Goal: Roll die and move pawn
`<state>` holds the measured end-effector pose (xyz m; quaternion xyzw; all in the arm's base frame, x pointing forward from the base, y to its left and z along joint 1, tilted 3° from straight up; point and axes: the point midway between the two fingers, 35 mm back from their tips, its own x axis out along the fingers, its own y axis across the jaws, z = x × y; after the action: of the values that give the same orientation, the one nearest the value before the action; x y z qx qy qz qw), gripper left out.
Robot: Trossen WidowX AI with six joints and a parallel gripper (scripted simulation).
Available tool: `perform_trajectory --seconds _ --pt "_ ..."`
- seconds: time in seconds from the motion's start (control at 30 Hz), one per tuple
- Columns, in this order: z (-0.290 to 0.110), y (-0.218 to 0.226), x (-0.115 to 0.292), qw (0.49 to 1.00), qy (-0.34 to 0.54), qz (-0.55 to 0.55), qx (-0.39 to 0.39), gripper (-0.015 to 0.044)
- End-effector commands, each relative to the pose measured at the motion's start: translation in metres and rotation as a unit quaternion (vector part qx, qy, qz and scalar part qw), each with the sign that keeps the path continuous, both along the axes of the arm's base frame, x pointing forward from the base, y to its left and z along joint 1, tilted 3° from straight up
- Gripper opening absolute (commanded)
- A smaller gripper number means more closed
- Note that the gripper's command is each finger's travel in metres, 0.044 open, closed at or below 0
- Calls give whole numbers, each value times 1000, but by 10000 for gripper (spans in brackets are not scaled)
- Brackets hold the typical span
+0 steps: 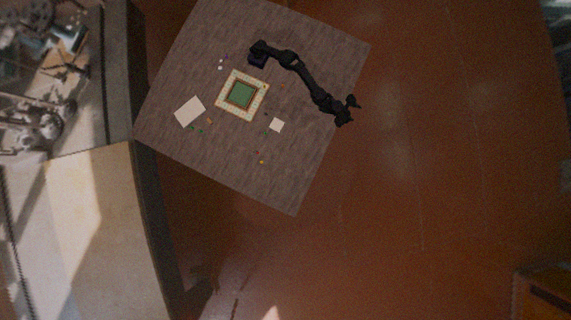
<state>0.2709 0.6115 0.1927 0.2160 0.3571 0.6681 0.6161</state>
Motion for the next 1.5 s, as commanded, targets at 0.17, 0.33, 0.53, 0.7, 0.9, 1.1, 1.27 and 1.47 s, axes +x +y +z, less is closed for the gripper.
perform_trajectory --seconds 0.17,0.33,0.53,0.7,0.9,1.1,1.27,1.47 --pt "-11 -45 70 997 -32 -69 -31 275" --pt "-21 -93 124 988 -59 -127 -65 275" --pt "-38 -157 174 970 -92 -191 -119 275" --pt "-48 -215 210 952 -109 -236 -160 275" --pt "-64 -312 251 920 -125 -296 -226 275" --pt "-80 -419 272 880 -130 -345 -300 275" --pt "-93 -509 270 844 -123 -375 -363 275" --pt "-108 -615 245 799 -98 -401 -437 275"
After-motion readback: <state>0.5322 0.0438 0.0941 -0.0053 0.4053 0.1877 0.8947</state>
